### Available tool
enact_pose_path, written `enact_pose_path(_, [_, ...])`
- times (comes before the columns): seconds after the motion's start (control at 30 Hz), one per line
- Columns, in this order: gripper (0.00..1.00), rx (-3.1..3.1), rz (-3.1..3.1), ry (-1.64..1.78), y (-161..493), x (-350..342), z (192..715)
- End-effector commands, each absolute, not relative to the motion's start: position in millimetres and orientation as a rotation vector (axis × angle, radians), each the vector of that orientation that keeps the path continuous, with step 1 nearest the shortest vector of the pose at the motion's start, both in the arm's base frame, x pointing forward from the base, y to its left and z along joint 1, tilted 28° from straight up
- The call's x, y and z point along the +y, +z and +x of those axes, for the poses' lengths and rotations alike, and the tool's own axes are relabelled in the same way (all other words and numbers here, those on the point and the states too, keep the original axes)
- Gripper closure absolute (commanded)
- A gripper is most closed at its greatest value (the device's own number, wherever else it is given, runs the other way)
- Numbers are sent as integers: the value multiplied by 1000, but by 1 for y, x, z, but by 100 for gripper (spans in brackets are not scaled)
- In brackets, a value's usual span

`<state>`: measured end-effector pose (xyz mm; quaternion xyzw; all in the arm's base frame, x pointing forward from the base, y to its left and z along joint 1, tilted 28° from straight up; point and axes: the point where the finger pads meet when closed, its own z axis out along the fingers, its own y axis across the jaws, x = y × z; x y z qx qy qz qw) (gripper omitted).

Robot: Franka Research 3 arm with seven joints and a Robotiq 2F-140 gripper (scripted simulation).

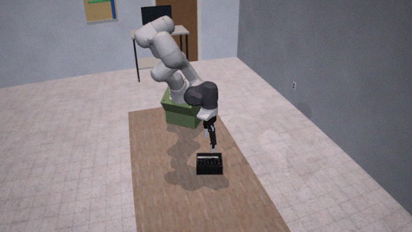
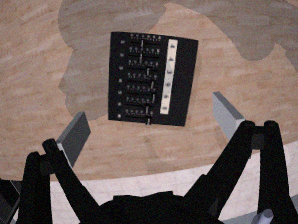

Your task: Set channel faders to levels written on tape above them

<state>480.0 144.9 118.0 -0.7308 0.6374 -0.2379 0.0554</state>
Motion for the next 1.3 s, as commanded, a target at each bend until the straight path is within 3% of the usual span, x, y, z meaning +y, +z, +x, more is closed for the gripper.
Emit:
enact_pose_path(0.0, [0,2081,-2017,-703,117,144,488])
enact_pose_path(0.43, [0,2468,-1357,-554,103,122,556])
enact_pose_path(1.27, [0,2672,-393,-325,102,121,559])
